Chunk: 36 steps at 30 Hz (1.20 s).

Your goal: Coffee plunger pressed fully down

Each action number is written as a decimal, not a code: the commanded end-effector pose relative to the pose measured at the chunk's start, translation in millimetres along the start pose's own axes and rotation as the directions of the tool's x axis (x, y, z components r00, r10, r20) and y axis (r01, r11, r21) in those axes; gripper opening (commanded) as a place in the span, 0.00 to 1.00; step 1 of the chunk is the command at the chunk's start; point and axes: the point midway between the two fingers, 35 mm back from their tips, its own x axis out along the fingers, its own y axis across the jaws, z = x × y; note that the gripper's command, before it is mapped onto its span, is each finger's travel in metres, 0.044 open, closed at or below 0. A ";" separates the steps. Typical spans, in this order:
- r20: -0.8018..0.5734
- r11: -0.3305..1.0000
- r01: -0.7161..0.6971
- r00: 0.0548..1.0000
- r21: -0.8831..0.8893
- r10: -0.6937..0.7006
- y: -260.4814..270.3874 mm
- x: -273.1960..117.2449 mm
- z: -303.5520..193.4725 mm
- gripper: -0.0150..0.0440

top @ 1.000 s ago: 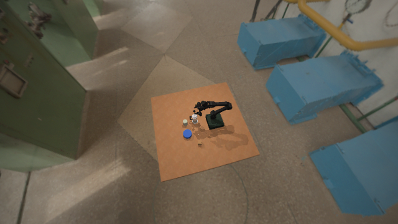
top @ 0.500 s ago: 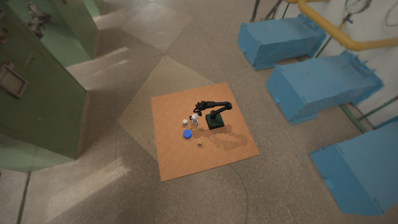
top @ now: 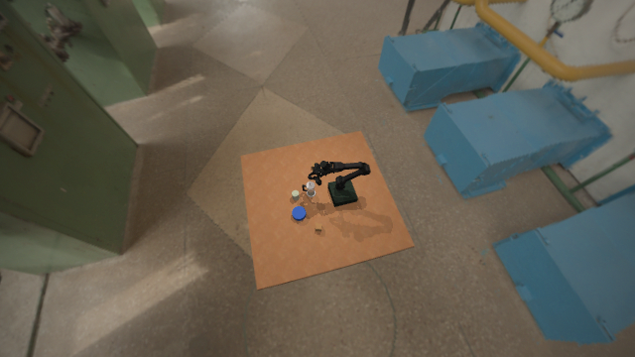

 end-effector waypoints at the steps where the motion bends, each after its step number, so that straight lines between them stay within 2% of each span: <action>1: -0.019 1.000 -0.001 1.000 -0.004 0.001 0.0 6.1 -11.4 0.47; 36: -0.018 1.000 -0.001 1.000 -0.004 0.001 -0.2 40.6 -57.5 0.47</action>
